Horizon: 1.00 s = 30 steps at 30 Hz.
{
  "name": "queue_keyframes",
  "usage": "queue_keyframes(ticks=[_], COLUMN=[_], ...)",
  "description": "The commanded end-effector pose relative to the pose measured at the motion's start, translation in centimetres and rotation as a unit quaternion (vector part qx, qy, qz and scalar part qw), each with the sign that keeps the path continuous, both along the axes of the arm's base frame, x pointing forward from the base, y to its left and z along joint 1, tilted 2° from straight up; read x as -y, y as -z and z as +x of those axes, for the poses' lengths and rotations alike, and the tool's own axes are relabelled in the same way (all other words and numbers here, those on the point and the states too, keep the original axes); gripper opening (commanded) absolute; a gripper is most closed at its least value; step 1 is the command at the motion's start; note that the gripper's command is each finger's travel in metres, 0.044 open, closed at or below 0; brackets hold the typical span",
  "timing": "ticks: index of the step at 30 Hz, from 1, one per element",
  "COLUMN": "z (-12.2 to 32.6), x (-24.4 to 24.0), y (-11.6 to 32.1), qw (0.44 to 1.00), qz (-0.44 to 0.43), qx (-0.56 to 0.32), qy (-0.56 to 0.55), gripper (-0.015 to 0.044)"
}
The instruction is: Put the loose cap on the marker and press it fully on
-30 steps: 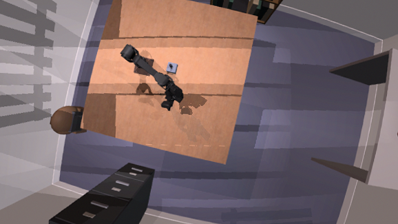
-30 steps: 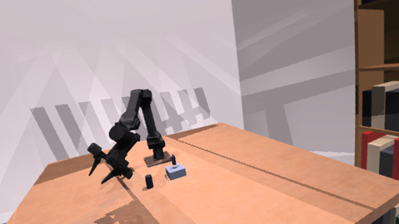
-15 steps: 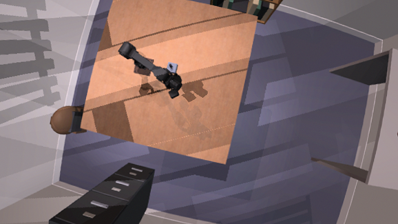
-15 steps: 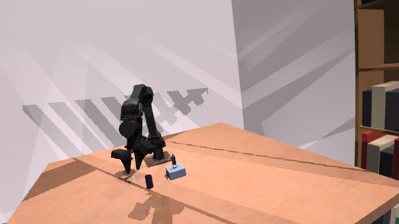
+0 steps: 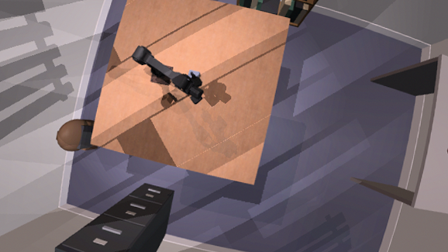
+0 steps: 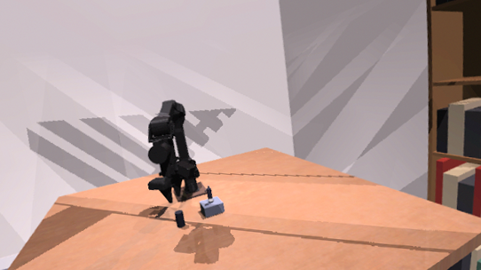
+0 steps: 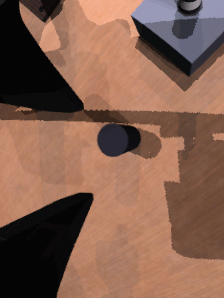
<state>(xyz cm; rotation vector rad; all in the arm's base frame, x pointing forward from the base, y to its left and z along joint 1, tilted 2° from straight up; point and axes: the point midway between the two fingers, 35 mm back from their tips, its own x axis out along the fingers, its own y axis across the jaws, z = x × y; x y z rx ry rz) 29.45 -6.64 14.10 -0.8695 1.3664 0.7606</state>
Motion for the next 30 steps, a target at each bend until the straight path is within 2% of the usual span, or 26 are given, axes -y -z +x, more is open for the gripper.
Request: queue_keyframes(ticks=[1,30], z=[-0.1,0.2], x=[-0.1,-0.1], y=[1.7,6.5], qw=[1.0,1.0], qz=[0.005,0.005], qx=[-0.007,-0.007], qy=[-0.004,-0.004], gripper=[0.0248,0.0248])
